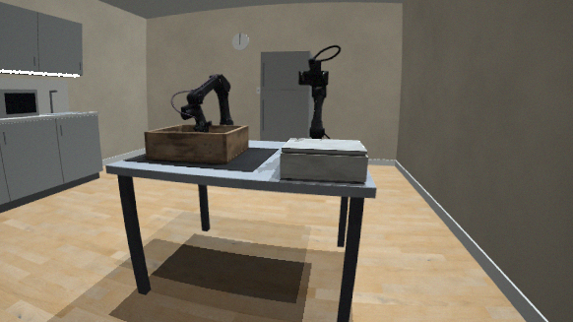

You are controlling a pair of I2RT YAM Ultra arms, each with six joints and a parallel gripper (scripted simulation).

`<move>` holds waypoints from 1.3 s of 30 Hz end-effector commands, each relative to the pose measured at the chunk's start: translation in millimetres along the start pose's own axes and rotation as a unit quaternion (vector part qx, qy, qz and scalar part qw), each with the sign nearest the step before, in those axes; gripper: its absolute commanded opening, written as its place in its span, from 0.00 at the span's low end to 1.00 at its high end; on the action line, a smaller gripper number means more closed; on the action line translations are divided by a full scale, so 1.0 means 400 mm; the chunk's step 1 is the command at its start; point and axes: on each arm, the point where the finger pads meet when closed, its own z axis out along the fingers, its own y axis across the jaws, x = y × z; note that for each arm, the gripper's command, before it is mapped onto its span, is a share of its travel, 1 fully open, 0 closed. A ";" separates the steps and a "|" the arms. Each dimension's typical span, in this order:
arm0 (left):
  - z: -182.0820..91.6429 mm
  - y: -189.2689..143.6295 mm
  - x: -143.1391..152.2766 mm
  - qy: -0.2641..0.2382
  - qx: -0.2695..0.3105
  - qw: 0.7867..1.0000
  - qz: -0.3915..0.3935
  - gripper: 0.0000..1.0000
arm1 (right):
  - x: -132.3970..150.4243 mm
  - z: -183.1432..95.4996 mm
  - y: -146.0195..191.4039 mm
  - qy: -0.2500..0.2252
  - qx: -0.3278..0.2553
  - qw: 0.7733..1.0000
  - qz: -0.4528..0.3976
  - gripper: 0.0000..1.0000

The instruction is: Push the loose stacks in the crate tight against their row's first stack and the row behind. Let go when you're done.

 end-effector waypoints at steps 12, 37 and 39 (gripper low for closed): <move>-0.039 0.001 -0.082 -0.038 0.002 0.999 0.002 1.00 | -0.018 -0.029 -0.058 -0.014 0.027 1.000 -0.006 0.01; -0.039 0.001 -0.082 -0.038 0.002 0.999 0.002 1.00 | -0.007 -0.010 -0.013 -0.006 0.018 1.000 -0.008 0.01; -0.039 0.001 -0.082 -0.038 0.002 0.999 0.002 1.00 | -0.003 -0.014 -0.023 -0.009 0.018 1.000 -0.002 0.01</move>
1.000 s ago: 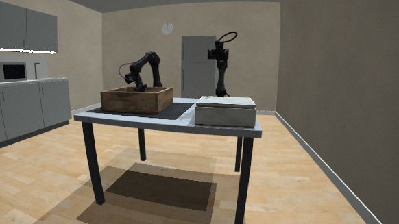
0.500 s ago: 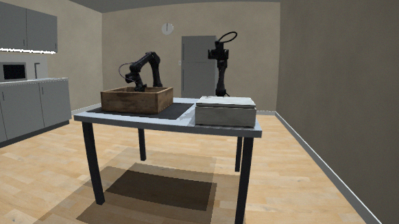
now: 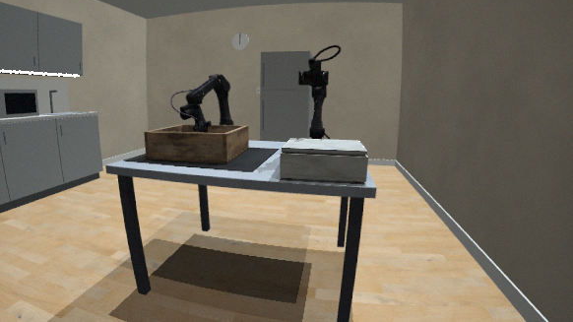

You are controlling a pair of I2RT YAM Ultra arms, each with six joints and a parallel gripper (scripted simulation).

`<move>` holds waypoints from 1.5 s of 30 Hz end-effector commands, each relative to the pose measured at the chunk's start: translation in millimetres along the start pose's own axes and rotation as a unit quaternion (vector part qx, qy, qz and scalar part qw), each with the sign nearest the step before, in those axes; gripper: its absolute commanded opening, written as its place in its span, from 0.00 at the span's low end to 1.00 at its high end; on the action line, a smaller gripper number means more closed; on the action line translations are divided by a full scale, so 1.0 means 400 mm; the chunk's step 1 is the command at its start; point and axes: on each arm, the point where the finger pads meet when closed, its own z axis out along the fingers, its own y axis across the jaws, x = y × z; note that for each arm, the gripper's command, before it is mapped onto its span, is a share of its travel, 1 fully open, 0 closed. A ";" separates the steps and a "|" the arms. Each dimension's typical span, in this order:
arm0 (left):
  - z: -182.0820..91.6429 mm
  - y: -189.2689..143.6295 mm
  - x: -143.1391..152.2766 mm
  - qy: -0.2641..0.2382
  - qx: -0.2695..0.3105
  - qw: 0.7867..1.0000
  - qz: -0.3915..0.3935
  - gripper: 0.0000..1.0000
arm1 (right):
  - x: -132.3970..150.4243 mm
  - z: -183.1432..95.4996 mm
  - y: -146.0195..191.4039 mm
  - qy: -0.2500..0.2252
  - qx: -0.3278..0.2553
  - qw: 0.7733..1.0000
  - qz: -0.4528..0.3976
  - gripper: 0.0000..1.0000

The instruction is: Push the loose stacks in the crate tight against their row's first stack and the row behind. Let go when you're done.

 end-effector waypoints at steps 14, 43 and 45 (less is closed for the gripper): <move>-0.039 0.001 -0.082 -0.038 0.002 0.999 0.002 1.00 | -0.019 -0.019 0.001 -0.024 0.009 1.000 -0.004 0.01; -0.039 0.001 -0.082 -0.038 0.002 0.999 0.002 1.00 | -0.016 -0.037 0.016 -0.019 0.001 1.000 -0.004 0.01; -0.039 0.001 -0.082 -0.038 0.002 0.999 0.002 1.00 | -0.019 -0.047 0.022 -0.022 0.005 1.000 -0.007 0.01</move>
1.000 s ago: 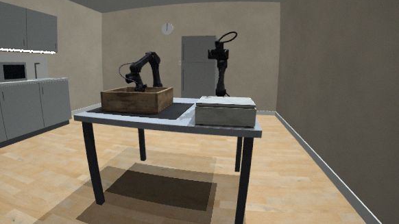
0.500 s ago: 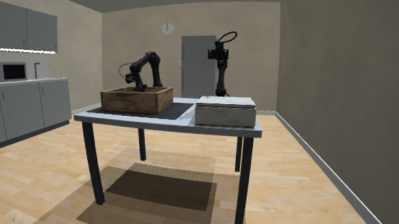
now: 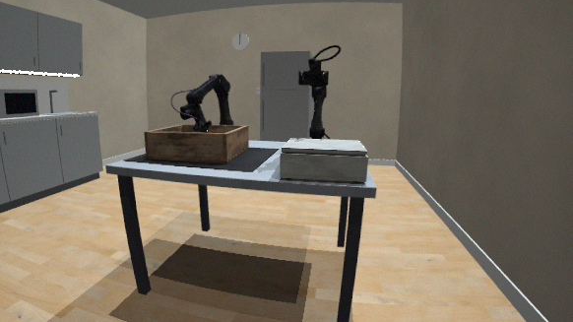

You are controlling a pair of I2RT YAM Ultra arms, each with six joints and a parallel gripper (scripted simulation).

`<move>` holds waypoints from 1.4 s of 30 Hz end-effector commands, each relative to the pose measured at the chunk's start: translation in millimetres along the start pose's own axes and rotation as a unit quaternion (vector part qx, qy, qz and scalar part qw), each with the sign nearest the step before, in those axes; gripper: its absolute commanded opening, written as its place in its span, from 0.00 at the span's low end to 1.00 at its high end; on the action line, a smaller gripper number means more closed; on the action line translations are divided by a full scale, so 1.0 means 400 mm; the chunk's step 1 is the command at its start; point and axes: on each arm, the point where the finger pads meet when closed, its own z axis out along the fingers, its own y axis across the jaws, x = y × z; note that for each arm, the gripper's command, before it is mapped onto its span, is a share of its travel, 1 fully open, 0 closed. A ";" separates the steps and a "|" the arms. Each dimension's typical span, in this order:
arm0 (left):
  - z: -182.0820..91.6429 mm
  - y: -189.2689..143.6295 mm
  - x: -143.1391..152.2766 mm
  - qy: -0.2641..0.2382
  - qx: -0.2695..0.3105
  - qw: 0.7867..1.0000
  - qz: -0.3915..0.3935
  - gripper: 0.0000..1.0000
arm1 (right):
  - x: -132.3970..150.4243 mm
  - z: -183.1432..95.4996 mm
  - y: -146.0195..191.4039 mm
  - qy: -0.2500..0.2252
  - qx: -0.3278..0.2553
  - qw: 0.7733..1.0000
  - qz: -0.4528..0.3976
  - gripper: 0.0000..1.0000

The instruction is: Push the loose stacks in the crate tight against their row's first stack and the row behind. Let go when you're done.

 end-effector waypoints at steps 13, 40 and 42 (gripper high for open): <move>-0.039 0.001 -0.082 -0.038 0.002 0.999 0.002 1.00 | -0.028 -0.102 0.029 -0.029 0.015 0.999 -0.012 0.01; -0.013 -0.004 -0.062 -0.028 0.005 1.000 -0.001 1.00 | -0.206 -0.243 -0.018 -0.236 0.187 0.954 -0.005 0.01; -0.010 -0.005 -0.059 -0.026 0.006 1.000 -0.002 1.00 | -0.253 -0.312 -0.005 -0.304 0.216 0.928 -0.010 0.01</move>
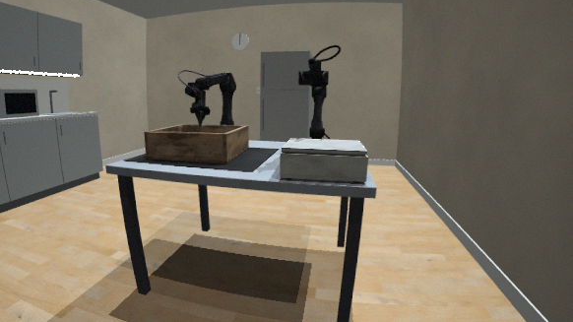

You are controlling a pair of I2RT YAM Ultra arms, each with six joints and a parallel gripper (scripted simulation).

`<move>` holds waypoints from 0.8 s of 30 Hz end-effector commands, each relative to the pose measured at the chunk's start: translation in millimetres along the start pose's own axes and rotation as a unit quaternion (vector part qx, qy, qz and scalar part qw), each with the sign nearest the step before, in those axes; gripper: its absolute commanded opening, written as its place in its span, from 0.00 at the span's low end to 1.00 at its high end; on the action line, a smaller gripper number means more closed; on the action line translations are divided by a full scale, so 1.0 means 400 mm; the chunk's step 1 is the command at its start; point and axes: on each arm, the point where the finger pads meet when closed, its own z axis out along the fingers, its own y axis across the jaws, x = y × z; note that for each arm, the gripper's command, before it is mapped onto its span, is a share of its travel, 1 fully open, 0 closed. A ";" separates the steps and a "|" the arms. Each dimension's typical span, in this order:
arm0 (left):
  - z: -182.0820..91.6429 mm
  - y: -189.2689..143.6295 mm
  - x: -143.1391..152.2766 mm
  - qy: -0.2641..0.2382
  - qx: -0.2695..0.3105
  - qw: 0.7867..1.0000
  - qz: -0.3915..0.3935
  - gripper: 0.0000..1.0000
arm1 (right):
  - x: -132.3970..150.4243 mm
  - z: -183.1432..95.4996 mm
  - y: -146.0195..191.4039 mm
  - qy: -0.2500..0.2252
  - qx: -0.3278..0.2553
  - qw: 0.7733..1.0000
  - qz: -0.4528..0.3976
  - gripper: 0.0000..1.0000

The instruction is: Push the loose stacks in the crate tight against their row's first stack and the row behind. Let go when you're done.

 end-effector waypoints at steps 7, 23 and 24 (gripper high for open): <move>-0.008 0.002 -0.047 -0.021 0.001 1.000 -0.003 1.00 | -0.188 -0.093 -0.029 -0.203 0.107 0.973 0.018 0.01; 0.003 -0.008 -0.039 -0.013 0.003 1.000 -0.005 1.00 | -0.357 -0.490 0.056 -0.550 0.139 0.821 0.071 0.01; -0.003 0.000 -0.029 -0.012 -0.001 1.000 -0.004 1.00 | -0.362 -0.508 0.062 -0.566 0.135 0.810 0.075 0.01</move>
